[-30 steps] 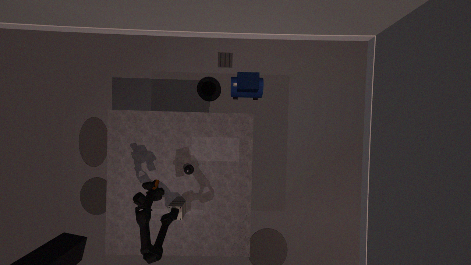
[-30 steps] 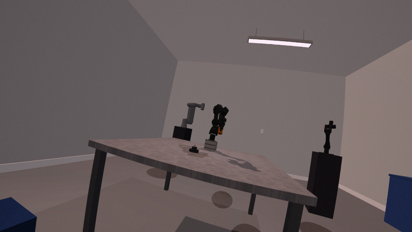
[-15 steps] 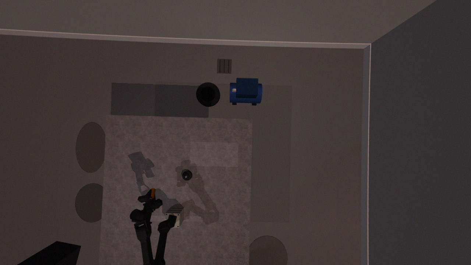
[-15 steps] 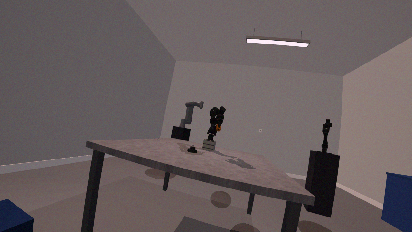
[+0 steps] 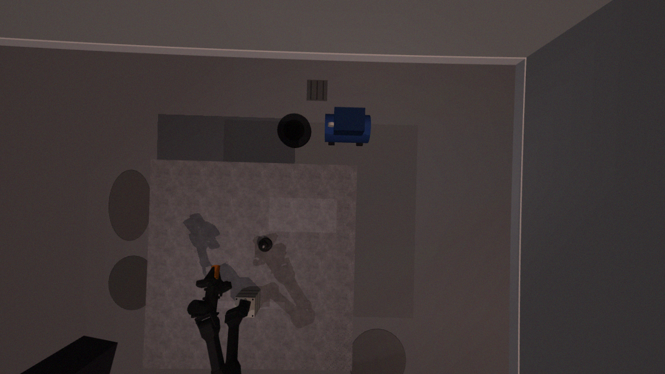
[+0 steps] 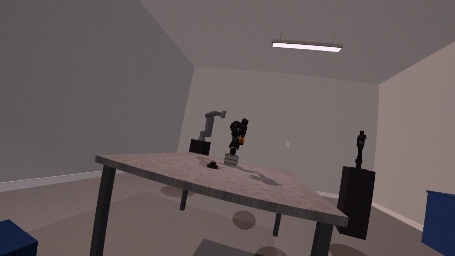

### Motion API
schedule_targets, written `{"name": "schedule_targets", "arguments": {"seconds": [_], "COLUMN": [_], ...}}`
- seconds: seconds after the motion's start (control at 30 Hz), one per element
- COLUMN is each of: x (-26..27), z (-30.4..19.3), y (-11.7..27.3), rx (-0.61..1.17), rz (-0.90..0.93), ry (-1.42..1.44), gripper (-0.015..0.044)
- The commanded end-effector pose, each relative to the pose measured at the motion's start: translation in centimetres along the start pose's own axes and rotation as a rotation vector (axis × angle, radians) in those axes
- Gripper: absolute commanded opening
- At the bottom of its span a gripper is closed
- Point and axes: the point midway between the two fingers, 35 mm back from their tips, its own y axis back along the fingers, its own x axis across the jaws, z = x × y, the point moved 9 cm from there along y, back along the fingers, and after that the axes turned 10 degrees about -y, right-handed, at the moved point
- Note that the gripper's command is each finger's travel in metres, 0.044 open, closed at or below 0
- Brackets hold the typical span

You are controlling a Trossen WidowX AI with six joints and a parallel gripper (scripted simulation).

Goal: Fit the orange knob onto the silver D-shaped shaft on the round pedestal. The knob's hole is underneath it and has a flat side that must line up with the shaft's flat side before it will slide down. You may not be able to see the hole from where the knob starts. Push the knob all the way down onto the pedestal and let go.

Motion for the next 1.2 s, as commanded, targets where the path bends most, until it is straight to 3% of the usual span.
{"name": "schedule_targets", "arguments": {"seconds": [0.0,1.17], "x": [-0.40,-0.58], "z": [0.10,0.11], "y": [0.09,-0.01], "rx": [0.005,0.007], "rz": [0.042,0.044], "ry": [0.000,-0.002], "gripper": [0.0000,0.0000]}}
